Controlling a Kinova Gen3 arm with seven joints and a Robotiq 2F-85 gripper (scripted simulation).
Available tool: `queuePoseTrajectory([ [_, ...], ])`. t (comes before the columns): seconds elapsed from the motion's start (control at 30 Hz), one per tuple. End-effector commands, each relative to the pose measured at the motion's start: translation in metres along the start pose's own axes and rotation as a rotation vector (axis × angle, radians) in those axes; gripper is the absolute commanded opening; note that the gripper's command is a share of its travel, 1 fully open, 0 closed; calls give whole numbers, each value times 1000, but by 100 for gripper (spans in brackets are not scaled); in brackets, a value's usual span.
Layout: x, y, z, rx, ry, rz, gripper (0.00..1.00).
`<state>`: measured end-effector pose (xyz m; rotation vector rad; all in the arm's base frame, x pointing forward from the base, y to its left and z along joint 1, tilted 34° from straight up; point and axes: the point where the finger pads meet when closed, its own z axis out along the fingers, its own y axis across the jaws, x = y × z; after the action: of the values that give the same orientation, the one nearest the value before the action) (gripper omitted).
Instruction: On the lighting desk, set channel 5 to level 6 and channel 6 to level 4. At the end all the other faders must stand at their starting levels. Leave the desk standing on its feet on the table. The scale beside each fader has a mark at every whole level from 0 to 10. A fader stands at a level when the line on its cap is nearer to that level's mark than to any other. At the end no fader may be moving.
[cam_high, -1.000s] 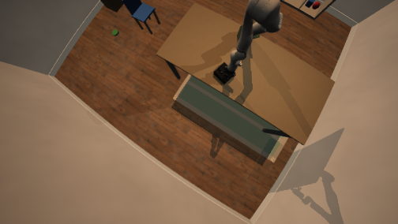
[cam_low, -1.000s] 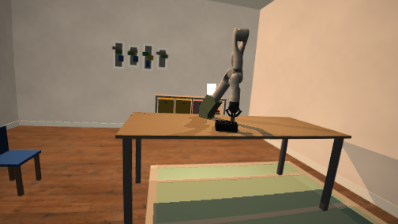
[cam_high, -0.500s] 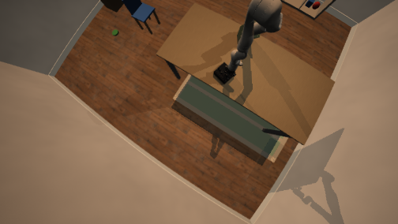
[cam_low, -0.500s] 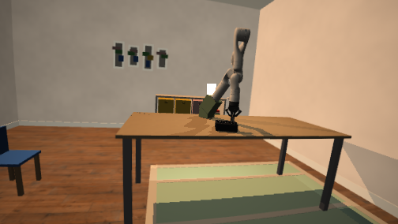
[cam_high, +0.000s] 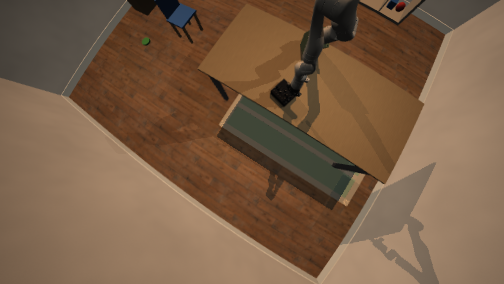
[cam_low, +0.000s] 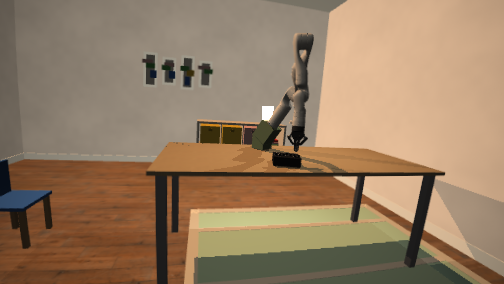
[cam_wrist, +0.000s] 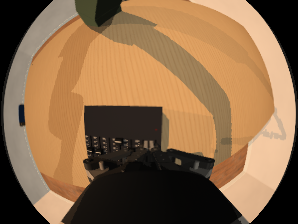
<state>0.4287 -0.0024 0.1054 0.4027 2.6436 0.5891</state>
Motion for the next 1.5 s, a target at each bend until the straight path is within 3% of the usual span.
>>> queuePoseTrajectory([
  [0.0, -5, -10, -12, 5, -8, 22, 0],
  [0.2, -4, -10, -22, 5, -8, 22, 0],
  [0.67, -4, -10, -23, 5, -8, 22, 0],
  [0.7, -4, -10, -23, 5, -8, 22, 100],
  [1.03, -4, -10, -30, 5, -8, 22, 100],
  [1.47, -4, -9, -69, 5, -8, 22, 100],
])
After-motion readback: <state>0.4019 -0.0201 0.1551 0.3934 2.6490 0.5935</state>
